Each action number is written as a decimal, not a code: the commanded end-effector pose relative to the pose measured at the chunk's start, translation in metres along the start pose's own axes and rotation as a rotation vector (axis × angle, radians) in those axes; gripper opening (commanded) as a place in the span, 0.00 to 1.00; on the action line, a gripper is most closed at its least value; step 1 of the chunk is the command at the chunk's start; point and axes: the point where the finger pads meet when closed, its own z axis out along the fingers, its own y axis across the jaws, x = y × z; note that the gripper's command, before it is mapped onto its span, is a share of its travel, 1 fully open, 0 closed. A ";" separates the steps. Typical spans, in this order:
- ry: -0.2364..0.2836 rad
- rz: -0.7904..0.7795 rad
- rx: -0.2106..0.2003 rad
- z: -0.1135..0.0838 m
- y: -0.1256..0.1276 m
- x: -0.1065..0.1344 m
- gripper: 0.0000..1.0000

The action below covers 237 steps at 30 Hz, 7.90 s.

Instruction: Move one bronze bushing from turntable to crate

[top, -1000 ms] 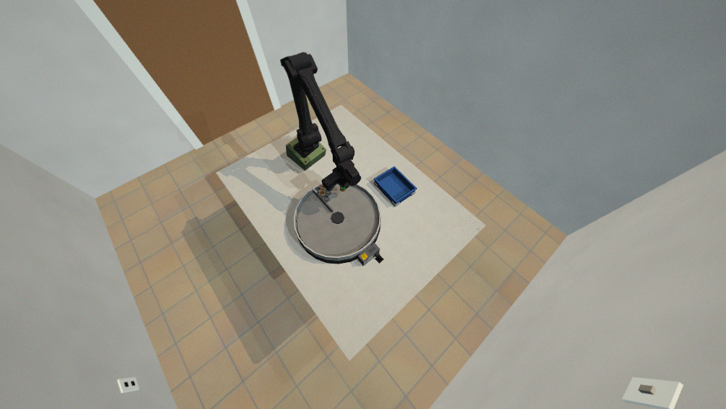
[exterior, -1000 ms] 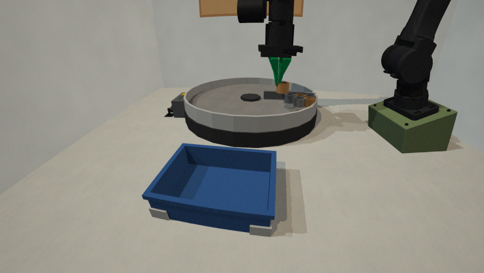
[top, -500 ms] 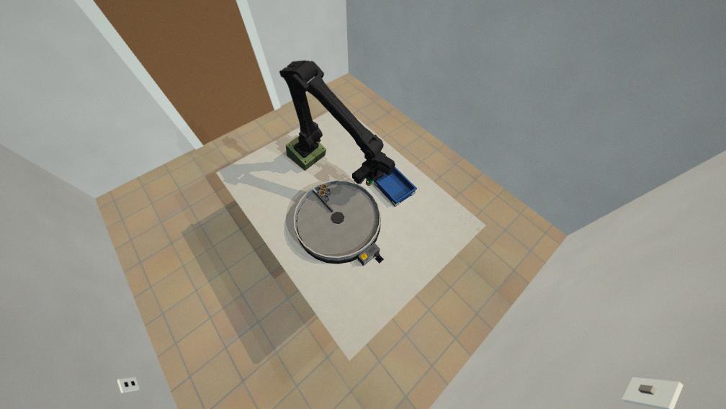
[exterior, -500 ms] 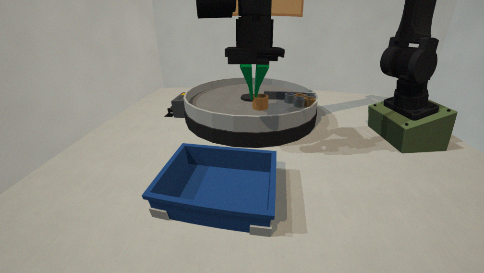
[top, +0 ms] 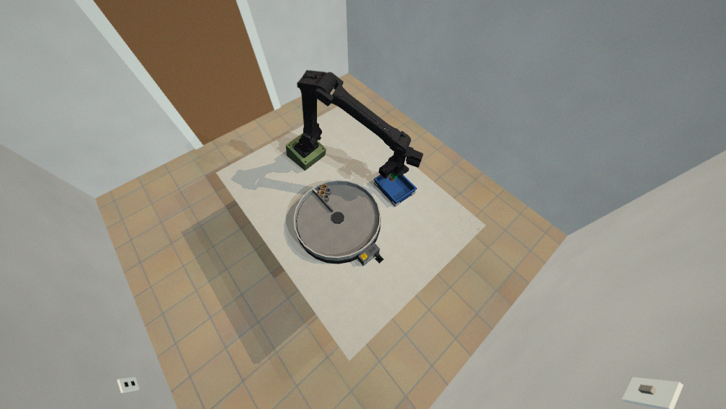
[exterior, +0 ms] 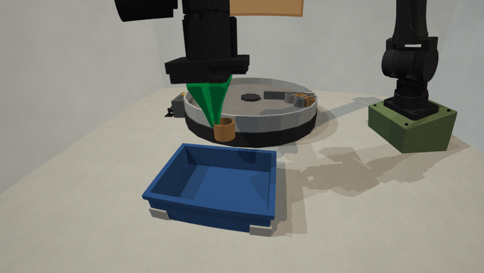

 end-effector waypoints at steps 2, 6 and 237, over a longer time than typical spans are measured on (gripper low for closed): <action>0.022 0.025 -0.041 -0.022 0.025 0.029 0.00; 0.035 0.028 -0.067 -0.037 0.029 0.032 0.00; 0.012 0.026 -0.026 0.088 0.020 0.018 0.00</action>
